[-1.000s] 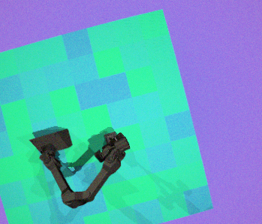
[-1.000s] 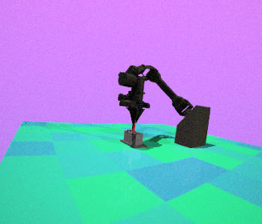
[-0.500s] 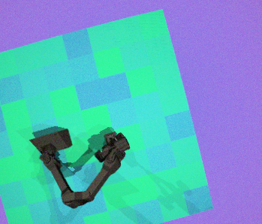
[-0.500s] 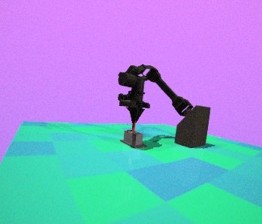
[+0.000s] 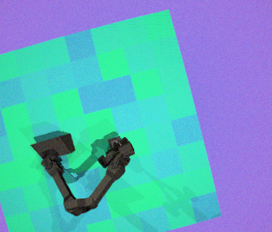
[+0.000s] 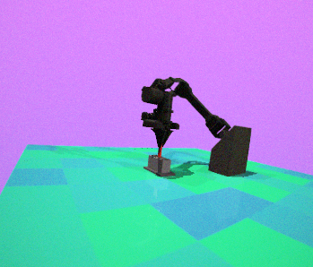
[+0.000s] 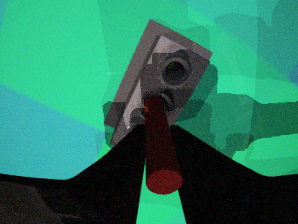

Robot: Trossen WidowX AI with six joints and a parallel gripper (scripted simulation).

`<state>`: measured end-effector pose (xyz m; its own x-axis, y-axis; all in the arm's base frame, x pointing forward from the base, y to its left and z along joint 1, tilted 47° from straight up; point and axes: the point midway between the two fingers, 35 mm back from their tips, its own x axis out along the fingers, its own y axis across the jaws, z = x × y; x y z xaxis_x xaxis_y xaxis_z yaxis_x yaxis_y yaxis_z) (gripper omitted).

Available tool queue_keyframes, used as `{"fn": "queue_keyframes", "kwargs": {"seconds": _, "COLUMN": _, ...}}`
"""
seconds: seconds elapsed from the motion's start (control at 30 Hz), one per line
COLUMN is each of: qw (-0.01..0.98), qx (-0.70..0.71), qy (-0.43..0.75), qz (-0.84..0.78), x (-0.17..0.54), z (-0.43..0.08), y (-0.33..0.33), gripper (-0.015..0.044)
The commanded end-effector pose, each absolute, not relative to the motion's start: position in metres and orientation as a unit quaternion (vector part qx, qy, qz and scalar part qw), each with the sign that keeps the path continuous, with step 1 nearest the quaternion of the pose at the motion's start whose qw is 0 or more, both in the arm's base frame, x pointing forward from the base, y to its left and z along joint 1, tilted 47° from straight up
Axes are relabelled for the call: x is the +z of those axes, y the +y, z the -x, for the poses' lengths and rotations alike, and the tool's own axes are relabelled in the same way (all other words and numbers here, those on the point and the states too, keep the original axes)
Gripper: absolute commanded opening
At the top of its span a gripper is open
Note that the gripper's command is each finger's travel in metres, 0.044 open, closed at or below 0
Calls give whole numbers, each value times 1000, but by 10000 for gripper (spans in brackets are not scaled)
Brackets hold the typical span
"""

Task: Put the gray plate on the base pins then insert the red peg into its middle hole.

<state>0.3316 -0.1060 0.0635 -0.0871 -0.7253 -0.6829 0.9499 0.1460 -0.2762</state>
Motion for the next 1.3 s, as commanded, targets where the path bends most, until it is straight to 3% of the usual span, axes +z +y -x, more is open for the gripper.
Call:
{"fn": "queue_keyframes", "kwargs": {"seconds": 0.0, "qw": 658, "qx": -636, "qy": 375, "qz": -148, "x": 63, "z": -330, "y": -107, "gripper": 0}}
{"fn": "queue_keyframes", "kwargs": {"seconds": 0.47, "qw": 659, "qx": -636, "qy": 373, "qz": -151, "x": 63, "z": -331, "y": -106, "gripper": 0}}
{"fn": "queue_keyframes", "kwargs": {"seconds": 0.67, "qw": 659, "qx": -636, "qy": 373, "qz": -151, "x": 63, "z": -331, "y": -106, "gripper": 150}}
{"fn": "queue_keyframes", "kwargs": {"seconds": 1.27, "qw": 658, "qx": -636, "qy": 377, "qz": -144, "x": 66, "z": -330, "y": -102, "gripper": 150}}
